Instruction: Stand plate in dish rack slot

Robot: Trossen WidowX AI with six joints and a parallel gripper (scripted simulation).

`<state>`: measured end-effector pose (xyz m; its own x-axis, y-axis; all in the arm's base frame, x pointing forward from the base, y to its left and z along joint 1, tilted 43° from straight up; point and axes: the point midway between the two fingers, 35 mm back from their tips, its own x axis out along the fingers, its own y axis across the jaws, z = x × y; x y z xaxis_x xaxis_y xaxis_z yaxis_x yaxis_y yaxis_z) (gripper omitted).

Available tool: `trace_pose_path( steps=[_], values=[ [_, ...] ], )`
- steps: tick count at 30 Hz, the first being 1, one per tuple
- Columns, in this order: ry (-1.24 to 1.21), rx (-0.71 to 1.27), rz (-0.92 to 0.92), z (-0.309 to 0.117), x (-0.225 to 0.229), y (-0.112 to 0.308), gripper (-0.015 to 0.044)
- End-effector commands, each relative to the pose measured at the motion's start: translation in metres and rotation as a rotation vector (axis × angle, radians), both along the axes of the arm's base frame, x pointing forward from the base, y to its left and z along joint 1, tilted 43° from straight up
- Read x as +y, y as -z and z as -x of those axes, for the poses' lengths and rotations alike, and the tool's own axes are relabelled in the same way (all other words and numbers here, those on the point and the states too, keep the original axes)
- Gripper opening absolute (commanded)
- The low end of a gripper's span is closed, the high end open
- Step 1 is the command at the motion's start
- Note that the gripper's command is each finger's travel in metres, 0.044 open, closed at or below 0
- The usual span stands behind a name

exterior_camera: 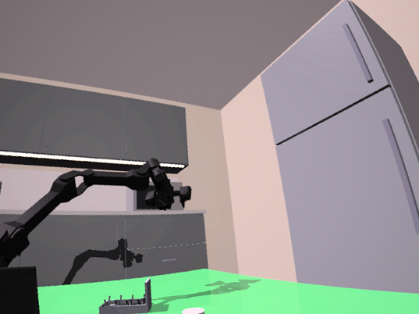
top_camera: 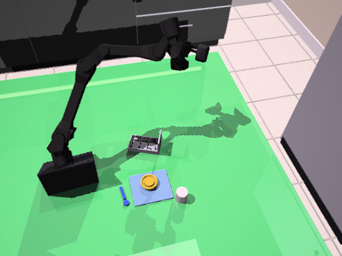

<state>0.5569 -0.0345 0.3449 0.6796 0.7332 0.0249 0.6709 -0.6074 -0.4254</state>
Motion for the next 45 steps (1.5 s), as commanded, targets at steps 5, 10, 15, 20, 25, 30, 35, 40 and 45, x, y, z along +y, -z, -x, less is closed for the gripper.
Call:
trace_pose_path(
  steps=[5,10,15,20,25,30,35,40,45],
  values=[
    [0.033,0.102,-0.059,-0.003,-0.011,0.013,0.04],
    [0.082,0.245,-0.145,-0.005,-0.027,0.033,0.04],
    [0.131,0.374,-0.229,-0.005,-0.04,0.051,0.04],
    [0.182,0.5,-0.315,-0.004,-0.054,0.068,0.04],
    [0.239,0.635,-0.408,-0.001,-0.068,0.089,0.04],
    [0.299,0.767,-0.503,0.004,-0.082,0.11,0.04],
    [0.361,0.896,-0.6,0.01,-0.095,0.131,0.04],
    [0.426,1.023,-0.699,0.019,-0.107,0.152,0.04],
    [0.494,1.146,-0.8,0.029,-0.118,0.172,0.04]
  ],
)
